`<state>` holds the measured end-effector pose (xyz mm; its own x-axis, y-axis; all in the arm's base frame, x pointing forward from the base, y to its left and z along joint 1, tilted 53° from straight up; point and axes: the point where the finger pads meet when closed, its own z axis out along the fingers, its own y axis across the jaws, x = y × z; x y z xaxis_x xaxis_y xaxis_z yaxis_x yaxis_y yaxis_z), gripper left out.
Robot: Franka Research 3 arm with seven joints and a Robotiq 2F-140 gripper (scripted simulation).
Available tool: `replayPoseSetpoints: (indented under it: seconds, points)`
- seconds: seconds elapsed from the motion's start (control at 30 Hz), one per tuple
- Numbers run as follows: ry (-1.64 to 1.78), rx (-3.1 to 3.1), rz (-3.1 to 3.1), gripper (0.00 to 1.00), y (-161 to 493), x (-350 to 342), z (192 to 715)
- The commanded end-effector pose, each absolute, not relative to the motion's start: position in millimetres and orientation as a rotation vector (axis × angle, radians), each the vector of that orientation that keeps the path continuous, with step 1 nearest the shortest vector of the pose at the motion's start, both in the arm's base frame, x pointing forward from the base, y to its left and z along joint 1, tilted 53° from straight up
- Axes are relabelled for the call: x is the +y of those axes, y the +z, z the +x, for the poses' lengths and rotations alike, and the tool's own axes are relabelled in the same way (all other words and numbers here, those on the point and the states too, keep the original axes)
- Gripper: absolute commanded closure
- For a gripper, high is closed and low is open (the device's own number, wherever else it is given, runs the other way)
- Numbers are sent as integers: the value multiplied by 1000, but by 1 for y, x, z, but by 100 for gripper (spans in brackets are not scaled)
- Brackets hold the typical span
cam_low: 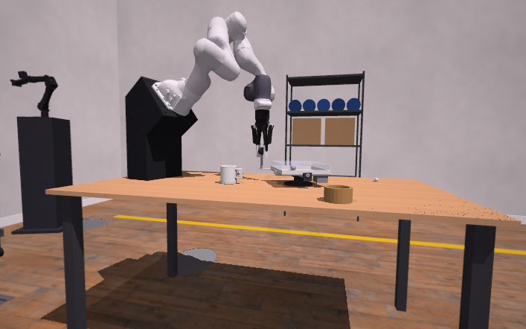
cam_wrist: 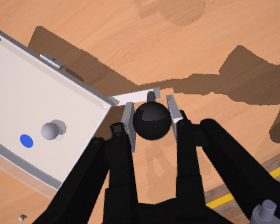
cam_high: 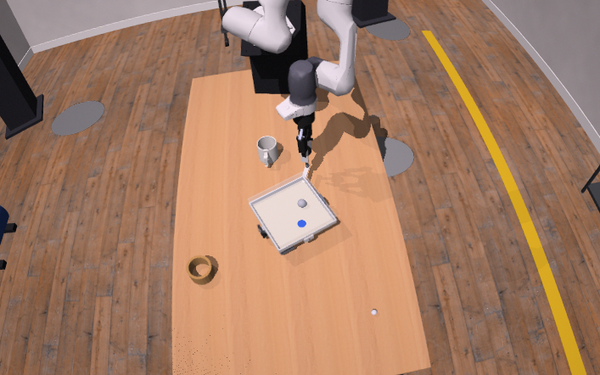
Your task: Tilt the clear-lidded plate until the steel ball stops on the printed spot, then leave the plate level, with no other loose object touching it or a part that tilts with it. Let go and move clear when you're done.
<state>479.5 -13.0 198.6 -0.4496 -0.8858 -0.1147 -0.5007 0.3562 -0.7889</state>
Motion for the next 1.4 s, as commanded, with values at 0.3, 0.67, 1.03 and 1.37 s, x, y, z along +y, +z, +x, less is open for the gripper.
replayPoseSetpoints:
  seconds: [0.3, 0.67, 1.03, 1.37]
  points:
    - [-942, 2085, -1197, 100, 201, -10, 480]
    - [-942, 2085, -1197, 100, 201, -8, 480]
    - [-942, 2085, -1197, 100, 202, -6, 481]
    - [-942, 2085, -1197, 100, 202, -6, 482]
